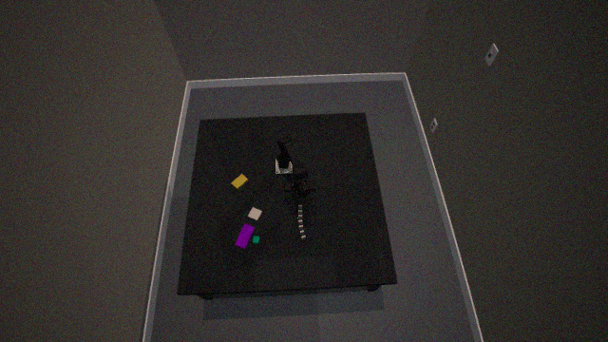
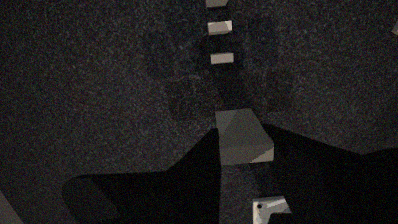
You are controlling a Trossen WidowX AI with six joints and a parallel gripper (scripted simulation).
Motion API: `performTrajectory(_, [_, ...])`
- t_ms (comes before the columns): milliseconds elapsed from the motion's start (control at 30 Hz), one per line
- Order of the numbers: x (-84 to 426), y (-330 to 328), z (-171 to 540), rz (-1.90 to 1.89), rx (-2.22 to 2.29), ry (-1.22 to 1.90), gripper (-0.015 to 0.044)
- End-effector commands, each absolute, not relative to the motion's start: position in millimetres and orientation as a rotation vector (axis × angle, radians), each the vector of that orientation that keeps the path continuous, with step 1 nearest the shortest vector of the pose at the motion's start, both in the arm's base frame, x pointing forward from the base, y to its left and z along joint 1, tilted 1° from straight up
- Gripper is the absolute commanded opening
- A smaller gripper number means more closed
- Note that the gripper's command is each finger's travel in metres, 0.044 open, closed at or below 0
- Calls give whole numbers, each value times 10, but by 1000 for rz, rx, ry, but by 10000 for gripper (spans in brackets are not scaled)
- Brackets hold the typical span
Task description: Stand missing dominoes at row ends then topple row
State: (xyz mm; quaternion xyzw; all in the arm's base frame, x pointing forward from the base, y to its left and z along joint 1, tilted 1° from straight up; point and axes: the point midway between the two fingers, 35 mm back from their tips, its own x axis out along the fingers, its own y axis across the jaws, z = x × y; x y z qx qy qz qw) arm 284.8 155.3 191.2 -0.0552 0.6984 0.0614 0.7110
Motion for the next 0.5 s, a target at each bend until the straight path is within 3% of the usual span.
performTrajectory(0, [2861, 1552, 1890, 114, -109, 1556, 107])
performTrajectory(467, [2938, 1593, 1338, 115, -108, 1555, 107])
